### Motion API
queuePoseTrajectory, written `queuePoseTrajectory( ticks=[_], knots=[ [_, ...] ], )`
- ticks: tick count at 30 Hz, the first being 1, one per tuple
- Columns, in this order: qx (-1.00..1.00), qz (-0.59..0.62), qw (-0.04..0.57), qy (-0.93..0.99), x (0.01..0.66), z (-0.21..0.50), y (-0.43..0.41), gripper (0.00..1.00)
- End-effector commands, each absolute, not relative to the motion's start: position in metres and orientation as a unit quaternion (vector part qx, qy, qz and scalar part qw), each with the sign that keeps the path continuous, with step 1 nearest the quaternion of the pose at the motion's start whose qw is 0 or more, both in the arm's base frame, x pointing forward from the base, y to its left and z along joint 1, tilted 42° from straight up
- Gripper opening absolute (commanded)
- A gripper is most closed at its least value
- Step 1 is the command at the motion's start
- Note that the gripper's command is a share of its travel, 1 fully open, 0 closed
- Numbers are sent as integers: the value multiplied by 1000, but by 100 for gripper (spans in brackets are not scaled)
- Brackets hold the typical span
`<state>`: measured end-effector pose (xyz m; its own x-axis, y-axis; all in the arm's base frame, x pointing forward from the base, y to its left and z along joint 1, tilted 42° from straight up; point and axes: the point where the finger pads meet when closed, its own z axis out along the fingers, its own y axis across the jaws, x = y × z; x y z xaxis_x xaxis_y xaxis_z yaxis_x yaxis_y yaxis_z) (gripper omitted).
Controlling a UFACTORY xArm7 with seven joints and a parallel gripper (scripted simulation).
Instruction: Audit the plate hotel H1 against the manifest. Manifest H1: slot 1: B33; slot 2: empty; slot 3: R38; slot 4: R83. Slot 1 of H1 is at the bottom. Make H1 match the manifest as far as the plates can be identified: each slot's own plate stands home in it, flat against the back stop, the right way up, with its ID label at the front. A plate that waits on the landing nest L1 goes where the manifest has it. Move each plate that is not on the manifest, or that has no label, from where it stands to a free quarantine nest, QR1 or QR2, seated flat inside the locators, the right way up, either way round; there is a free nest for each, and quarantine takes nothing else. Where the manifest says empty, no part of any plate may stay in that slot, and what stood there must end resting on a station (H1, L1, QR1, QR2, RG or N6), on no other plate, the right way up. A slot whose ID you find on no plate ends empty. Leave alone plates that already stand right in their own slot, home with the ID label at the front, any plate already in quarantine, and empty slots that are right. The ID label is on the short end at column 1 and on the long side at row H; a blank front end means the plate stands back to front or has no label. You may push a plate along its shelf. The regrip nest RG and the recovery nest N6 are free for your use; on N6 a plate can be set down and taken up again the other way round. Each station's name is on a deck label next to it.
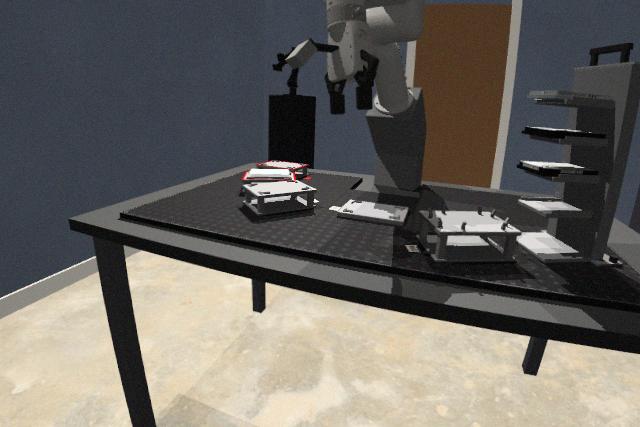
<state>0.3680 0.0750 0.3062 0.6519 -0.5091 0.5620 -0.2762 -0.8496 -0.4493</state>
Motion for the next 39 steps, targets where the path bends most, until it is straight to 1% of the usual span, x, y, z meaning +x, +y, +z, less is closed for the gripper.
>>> queuePoseTrajectory(
  ticks=[1, 39],
  knots=[
    [-893, -356, 165, 219, 368, 308, 75, 100],
    [-893, -356, 165, 219, 294, 389, 74, 100]
  ],
)
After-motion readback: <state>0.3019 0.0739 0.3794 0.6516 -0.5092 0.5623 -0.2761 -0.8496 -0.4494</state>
